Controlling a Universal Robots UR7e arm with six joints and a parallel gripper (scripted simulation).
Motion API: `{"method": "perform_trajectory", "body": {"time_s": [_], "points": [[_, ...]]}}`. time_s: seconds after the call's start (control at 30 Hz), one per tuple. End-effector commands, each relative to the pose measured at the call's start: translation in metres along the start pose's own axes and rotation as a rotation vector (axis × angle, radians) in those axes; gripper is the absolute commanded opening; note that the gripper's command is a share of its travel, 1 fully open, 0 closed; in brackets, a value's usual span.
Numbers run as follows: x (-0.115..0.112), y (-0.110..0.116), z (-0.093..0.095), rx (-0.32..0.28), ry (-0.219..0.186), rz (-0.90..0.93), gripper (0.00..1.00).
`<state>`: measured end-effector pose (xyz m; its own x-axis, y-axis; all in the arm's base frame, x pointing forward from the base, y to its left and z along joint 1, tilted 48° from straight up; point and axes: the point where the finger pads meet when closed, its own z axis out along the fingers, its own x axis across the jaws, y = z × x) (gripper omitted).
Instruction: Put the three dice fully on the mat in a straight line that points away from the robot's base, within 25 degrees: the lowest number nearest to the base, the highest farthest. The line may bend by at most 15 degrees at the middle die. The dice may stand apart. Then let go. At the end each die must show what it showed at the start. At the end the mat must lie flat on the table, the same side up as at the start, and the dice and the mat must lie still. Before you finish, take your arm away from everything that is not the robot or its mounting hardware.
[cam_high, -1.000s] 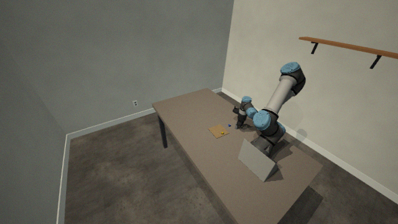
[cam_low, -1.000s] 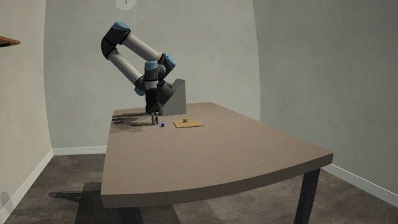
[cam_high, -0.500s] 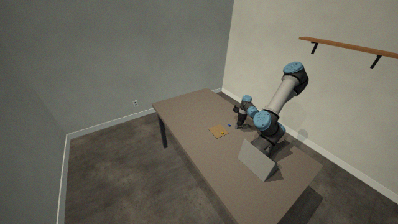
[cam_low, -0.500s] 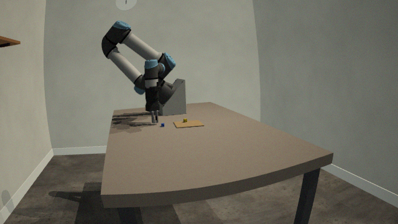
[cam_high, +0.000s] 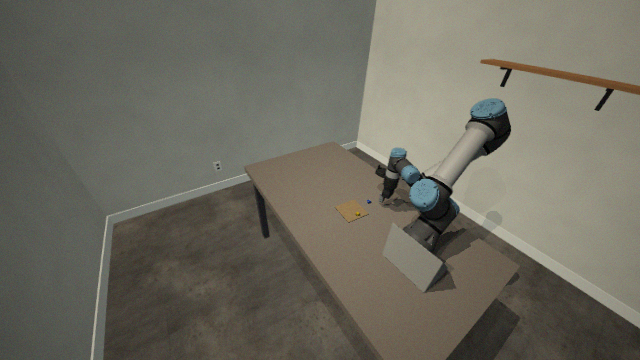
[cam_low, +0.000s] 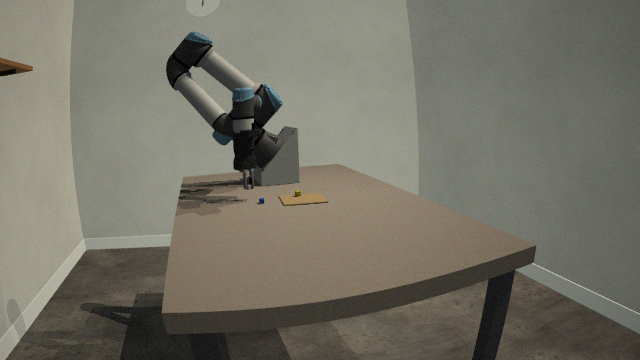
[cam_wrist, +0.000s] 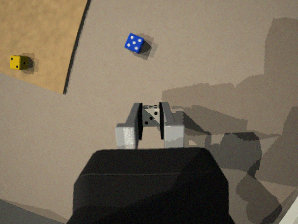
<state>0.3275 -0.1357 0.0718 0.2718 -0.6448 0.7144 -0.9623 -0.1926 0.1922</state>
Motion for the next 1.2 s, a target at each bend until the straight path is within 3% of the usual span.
{"method": "perform_trajectory", "body": {"time_s": [0.0,0.6,1.17], "points": [[0.000,0.000,-0.012,0.001,0.001,0.000,0.34],[0.000,0.000,-0.052,0.001,0.001,0.000,0.34],[0.000,0.000,-0.062,0.001,0.001,0.000,0.34]]}}
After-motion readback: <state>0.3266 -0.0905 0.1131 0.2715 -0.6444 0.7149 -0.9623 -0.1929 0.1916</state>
